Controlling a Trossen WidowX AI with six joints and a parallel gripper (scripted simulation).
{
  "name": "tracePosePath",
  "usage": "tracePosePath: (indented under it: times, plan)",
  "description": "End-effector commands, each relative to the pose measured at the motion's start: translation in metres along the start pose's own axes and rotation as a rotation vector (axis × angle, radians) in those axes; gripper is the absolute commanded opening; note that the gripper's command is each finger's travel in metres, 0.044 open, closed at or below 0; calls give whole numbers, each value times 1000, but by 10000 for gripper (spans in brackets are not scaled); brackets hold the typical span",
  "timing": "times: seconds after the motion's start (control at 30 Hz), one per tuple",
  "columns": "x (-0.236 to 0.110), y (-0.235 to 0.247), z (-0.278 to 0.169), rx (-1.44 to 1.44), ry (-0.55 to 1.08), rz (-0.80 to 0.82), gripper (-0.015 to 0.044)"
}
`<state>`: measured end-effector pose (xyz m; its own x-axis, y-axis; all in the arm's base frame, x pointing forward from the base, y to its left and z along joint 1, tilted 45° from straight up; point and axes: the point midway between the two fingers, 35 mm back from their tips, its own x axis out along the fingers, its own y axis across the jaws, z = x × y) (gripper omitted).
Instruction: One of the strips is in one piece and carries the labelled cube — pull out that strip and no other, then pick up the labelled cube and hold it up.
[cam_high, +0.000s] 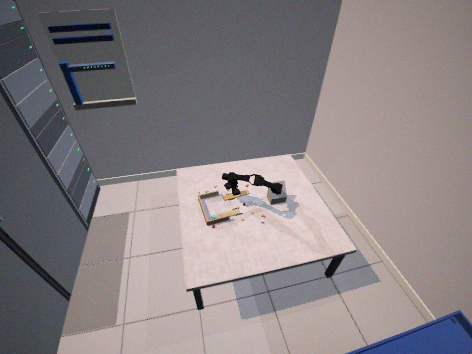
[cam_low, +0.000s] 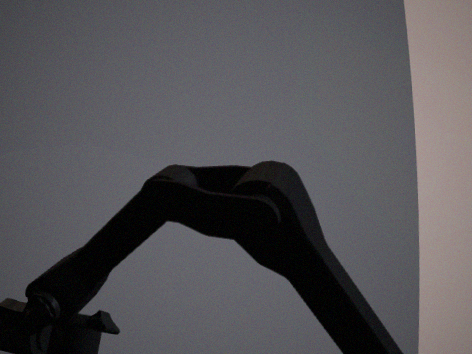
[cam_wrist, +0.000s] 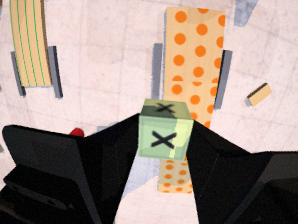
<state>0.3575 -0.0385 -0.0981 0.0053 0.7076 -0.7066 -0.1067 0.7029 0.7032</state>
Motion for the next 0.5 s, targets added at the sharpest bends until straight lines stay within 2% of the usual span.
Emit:
tracePosePath:
  times: [0.0, 0.47]
  plan:
    - [-1, 4, -11, -5, 1, -4, 0]
    - [0, 20, -54, -7, -1, -3, 0]
